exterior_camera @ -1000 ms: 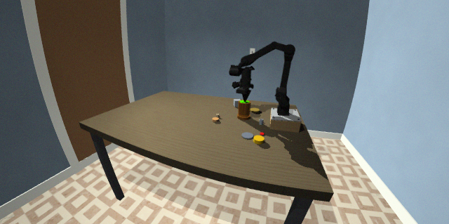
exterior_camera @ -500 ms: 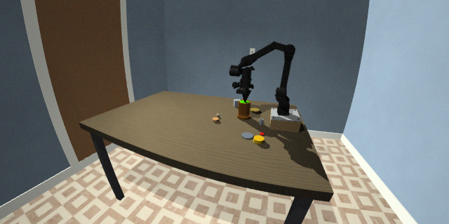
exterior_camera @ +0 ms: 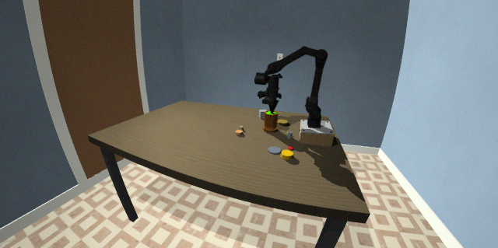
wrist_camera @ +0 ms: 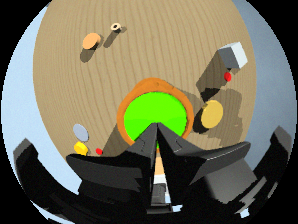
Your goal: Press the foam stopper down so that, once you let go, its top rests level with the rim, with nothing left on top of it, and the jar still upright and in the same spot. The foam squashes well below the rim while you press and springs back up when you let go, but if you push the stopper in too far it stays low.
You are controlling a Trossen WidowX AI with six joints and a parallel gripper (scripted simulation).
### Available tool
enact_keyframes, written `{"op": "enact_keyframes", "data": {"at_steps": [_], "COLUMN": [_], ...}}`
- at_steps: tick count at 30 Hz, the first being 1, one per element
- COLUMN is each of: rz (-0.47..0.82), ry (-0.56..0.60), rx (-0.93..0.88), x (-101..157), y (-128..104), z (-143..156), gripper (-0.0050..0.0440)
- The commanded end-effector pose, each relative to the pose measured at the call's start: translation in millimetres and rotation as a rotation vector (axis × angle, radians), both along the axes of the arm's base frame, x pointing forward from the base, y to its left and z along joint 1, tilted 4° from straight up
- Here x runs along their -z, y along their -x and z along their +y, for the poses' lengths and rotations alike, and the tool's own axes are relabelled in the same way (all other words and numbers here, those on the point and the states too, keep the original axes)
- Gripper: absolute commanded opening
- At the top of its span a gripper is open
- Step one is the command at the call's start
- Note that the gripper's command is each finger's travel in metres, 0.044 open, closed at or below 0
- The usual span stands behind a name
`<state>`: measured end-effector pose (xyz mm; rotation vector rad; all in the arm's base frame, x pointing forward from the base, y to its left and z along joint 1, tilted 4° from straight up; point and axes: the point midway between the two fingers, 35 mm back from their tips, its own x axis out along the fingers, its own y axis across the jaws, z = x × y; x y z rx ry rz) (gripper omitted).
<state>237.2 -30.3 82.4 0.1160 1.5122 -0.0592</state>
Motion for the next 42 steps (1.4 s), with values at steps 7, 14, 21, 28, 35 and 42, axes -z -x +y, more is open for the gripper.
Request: {"op": "enact_keyframes", "data": {"at_steps": [7, 14, 21, 28, 35, 42], "rz": [-0.02, -0.02, -0.02, -0.02, -0.02, -0.02], "ry": [0.002, 0.002, 0.002, 0.002, 0.002, 0.002], "rx": [0.003, 0.003, 0.003, 0.003, 0.003, 0.003], "x": [-3.5, -2.7, -1.8, -1.1, -0.2, 0.4], "y": [-1.7, -1.4, -1.2, -1.0, -0.8, -0.7], "z": [0.1, 0.2, 0.2, 0.3, 0.3, 0.4], "gripper": [0.0, 0.0, 0.0, 0.0, 0.0, 0.0]}}
